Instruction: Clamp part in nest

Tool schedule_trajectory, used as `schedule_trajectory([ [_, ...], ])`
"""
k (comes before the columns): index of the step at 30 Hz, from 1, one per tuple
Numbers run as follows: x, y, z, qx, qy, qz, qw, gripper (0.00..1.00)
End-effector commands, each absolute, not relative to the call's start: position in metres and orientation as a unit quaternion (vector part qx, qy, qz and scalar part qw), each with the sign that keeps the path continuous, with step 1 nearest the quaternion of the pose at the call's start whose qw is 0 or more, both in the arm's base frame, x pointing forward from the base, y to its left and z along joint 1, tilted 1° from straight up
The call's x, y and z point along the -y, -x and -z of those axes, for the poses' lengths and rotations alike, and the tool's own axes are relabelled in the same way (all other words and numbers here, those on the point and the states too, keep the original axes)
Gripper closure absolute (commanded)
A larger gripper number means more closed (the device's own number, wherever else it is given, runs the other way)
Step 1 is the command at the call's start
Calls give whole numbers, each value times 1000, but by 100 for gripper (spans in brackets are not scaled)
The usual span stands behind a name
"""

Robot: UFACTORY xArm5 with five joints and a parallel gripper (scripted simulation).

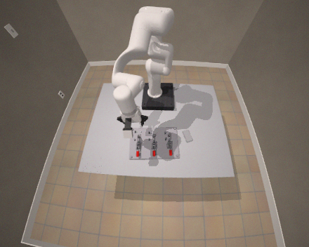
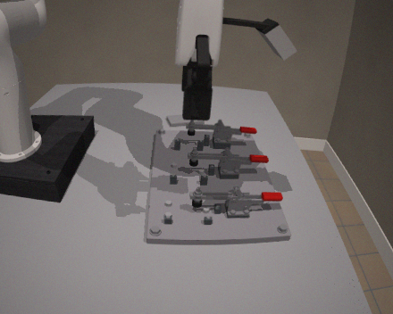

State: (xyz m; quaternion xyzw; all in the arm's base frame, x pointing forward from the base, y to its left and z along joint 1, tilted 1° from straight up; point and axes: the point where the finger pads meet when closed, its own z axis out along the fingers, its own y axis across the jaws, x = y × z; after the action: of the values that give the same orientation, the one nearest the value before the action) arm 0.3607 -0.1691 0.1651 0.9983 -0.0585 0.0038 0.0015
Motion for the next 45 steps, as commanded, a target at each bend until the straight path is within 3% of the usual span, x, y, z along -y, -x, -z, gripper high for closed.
schedule_trajectory([
  [1, 170, -362, -166, 58, -998, -5, 2, 0],
  [18, 170, -362, -166, 58, -998, -5, 2, 0],
  [19, 170, -362, -166, 58, -998, -5, 2, 53],
  [45, 170, -362, -166, 58, -998, -5, 2, 53],
])
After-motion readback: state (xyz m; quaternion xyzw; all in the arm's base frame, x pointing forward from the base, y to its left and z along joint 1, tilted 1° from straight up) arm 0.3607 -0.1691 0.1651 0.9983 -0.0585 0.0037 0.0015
